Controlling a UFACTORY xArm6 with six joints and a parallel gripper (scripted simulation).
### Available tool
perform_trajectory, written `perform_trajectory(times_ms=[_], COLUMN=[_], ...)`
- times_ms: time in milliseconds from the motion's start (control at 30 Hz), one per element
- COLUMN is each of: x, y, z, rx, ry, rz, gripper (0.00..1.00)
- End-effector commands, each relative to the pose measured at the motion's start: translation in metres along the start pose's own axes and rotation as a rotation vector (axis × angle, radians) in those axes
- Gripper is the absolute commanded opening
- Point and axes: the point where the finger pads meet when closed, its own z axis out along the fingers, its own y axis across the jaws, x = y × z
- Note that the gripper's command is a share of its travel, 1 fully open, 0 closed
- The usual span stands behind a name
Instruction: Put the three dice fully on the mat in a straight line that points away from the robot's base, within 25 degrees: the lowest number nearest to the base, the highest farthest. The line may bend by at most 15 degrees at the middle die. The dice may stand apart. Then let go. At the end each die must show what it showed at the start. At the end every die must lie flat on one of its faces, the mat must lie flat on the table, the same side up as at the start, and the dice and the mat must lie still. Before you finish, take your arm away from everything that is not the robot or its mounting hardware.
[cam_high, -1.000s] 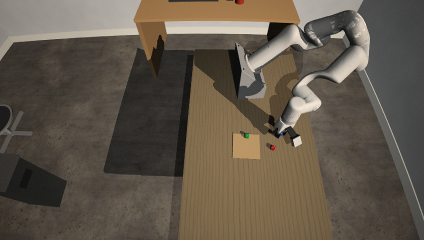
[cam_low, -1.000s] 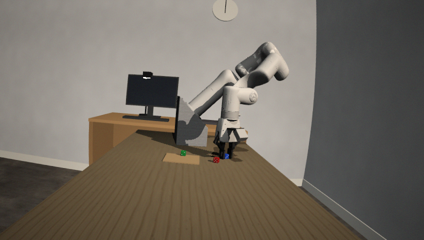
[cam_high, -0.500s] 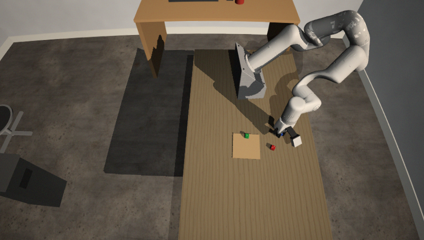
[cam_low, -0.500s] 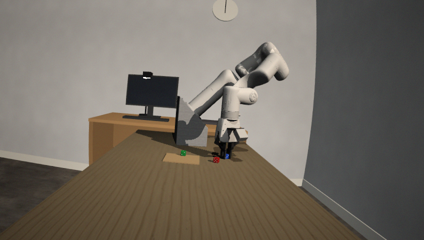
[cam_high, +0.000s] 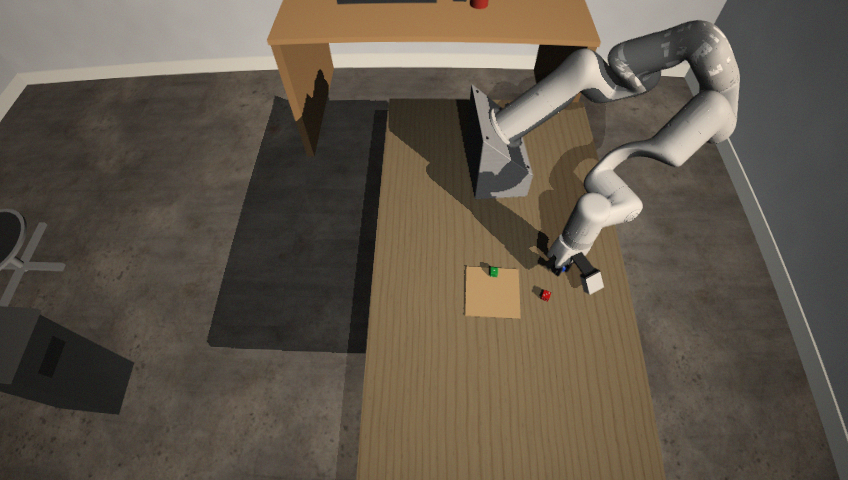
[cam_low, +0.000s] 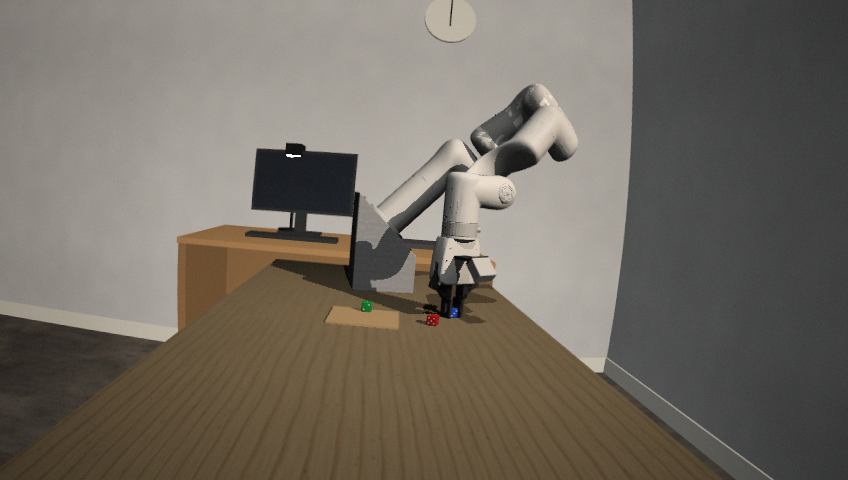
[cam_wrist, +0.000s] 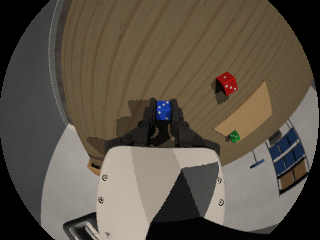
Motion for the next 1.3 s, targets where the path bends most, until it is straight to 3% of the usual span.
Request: perform_trajectory(times_ms=[0,400,900,1267], x=[0.001,0.001,0.001,0.001], y=[0.000,0.000,0.000,0.000], z=[-0.001,-0.004,-0.094,-0.101], rx=[-0.001,-0.001,-0.001,-0.001], ry=[0.002,0.002,0.002,0.002], rz=[-0.001,-0.001,-0.001,-0.001], gripper=[0.15,0.15,0.15,0.15])
